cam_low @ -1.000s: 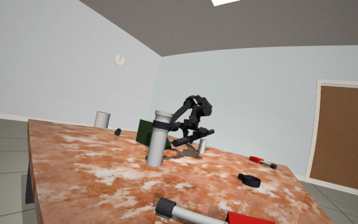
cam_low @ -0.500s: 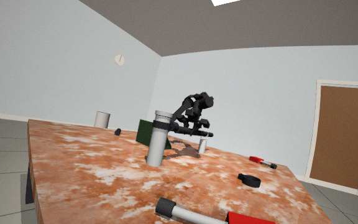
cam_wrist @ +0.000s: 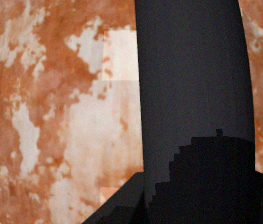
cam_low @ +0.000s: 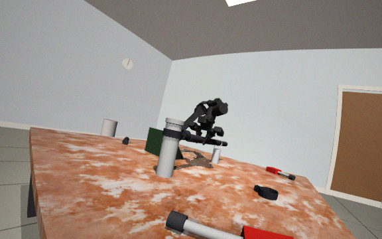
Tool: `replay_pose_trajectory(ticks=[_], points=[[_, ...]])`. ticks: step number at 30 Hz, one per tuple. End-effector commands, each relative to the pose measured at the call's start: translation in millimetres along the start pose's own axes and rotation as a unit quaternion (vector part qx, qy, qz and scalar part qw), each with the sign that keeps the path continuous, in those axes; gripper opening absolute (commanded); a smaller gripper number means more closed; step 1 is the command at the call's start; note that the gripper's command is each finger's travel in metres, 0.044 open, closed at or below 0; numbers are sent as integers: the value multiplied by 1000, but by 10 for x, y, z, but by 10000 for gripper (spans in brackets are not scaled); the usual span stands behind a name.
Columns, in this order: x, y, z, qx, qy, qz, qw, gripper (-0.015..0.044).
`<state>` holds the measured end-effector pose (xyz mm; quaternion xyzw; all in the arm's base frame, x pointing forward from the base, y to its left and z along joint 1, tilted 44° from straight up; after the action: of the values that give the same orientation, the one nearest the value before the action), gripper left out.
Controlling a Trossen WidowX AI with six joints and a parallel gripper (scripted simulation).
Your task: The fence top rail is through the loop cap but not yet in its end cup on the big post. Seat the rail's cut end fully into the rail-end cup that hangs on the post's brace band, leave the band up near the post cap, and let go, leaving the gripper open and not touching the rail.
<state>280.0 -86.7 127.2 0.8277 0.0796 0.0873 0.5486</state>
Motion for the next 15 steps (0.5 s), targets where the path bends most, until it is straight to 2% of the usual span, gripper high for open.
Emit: replay_pose_trajectory(ticks=[1, 15], points=[[2, 3, 5, 0, 0, 0, 1000, 0], [46, 68, 63, 0, 0, 0, 1000, 0]])
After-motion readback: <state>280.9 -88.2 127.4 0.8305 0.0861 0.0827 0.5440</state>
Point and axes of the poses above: the point midway between the two fingers, 35 mm back from their tips, its own y axis back along the fingers, its own x axis across the jaws, z = x × y, the point moved 8 cm from there along y, back along the fingers, and after that the axes turned 2 degrees about y, right-handed, at the moved point
